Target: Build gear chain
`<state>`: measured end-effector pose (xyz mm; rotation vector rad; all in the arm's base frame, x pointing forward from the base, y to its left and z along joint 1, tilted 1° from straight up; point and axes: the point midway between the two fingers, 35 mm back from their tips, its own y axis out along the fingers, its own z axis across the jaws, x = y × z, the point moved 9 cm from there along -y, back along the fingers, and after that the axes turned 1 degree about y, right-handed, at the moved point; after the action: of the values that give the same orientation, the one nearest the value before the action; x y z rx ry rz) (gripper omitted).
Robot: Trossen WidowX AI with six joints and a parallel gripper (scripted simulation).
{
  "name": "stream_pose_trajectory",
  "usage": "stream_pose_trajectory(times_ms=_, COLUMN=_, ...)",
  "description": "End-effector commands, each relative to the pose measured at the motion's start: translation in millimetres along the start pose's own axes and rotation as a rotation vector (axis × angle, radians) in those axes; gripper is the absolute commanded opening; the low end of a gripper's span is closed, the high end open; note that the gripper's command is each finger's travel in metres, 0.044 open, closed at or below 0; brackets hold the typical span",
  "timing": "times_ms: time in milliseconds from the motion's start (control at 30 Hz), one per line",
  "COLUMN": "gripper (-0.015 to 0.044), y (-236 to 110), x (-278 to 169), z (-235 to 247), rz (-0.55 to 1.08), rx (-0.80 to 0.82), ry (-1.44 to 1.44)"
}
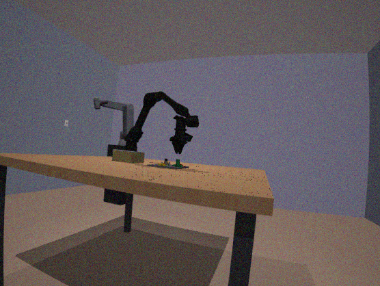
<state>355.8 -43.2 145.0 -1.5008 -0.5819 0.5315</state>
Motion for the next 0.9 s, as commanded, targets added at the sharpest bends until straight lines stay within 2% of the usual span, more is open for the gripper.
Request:
stream_pose_trajectory(times_ms=0, gripper=0.035, y=-2, x=10, z=47, rz=0.003, rx=0.002, ry=0.279)
stream_pose_trajectory(times_ms=133, gripper=0.044, y=-3, x=13, z=86, rz=0.002, rx=0.003, ry=0.564)
stream_pose_trajectory(times_ms=533, gripper=0.044, y=-1, x=4, z=154, rz=0.001, rx=0.005, ry=1.084)
stream_pose_trajectory(times_ms=867, gripper=0.044, y=4, x=-14, z=191, rz=0.002, rx=0.008, ry=1.452)
